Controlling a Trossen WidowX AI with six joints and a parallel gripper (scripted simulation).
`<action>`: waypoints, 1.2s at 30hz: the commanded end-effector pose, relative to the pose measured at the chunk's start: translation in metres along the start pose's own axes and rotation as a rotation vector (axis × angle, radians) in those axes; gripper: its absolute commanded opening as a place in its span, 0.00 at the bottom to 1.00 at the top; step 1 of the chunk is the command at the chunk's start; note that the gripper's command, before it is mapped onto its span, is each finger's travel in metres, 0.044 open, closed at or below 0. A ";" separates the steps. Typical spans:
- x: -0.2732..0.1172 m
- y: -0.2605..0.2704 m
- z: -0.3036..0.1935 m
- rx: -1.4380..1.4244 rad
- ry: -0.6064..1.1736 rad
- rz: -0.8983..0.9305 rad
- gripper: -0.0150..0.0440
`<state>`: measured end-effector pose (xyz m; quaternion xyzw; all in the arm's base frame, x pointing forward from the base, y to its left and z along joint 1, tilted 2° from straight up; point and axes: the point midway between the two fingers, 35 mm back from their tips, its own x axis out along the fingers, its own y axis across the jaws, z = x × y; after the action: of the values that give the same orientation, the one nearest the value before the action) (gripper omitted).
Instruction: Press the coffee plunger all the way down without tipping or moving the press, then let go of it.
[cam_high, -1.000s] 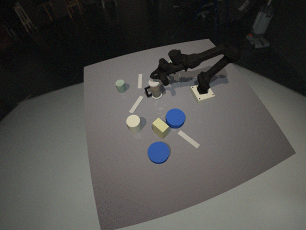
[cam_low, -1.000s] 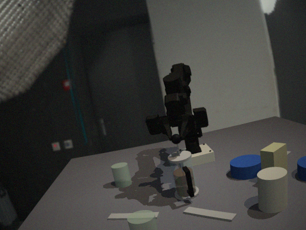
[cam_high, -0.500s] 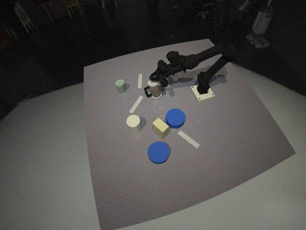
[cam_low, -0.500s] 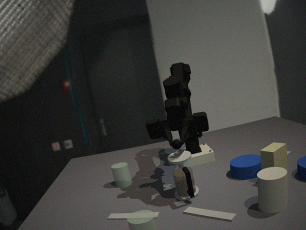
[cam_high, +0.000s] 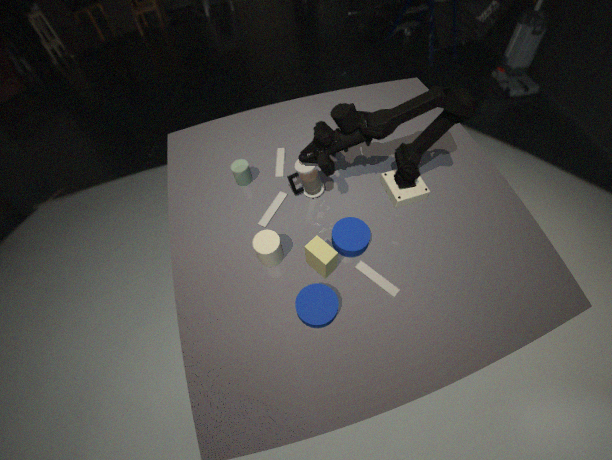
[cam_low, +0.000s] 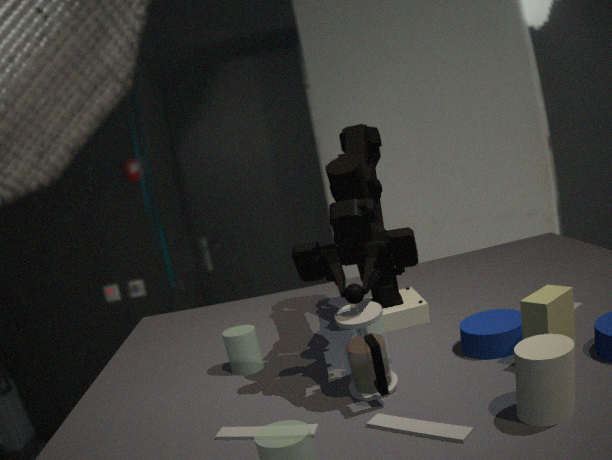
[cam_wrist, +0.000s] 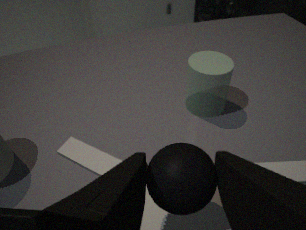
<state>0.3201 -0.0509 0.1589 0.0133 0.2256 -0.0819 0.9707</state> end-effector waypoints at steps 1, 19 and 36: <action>0.003 0.000 -0.006 -0.005 0.024 0.001 0.46; 0.003 0.000 0.000 -0.001 0.008 0.000 0.46; 0.003 0.000 0.000 -0.001 0.008 0.000 0.90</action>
<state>0.3224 -0.0513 0.1581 0.0135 0.2289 -0.0816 0.9699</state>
